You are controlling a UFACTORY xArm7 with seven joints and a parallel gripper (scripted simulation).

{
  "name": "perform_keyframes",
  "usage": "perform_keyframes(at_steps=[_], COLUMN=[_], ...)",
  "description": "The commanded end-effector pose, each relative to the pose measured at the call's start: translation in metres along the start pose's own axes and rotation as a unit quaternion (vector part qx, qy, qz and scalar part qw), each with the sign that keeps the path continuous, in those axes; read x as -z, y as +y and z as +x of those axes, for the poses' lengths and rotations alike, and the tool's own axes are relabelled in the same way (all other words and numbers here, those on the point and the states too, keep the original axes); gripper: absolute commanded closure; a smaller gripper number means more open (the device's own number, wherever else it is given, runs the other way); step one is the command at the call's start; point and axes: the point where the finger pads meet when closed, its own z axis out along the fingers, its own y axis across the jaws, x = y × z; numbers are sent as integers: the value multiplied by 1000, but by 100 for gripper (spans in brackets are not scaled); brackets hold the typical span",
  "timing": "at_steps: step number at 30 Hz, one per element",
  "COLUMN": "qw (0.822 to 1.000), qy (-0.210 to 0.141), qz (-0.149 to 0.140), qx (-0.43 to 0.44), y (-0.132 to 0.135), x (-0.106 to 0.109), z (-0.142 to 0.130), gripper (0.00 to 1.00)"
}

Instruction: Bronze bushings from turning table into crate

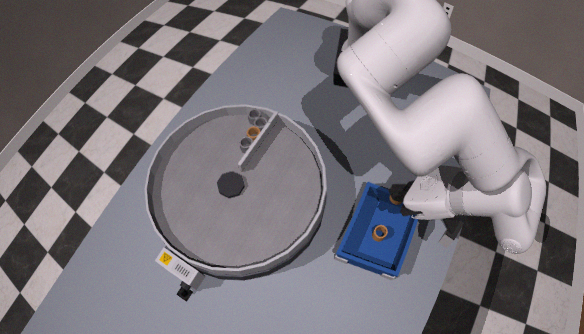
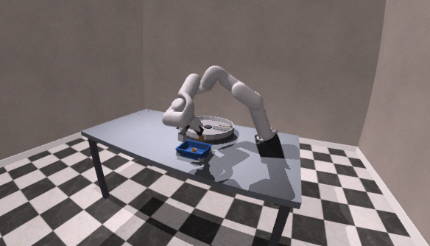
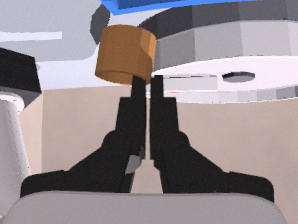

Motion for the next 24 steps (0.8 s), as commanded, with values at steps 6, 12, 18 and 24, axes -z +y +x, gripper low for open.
perform_keyframes(at_steps=[6, 12, 18, 24], qw=[1000, 1000, 1000, 1000], qy=[1, 1, 1, 1], qz=[-1, -1, -1, -1], qx=[0, 0, 0, 0], y=[0, 0, 0, 1], x=[2, -2, -26, -40], z=[0, 3, 23, 34], gripper=[100, 100, 100, 100])
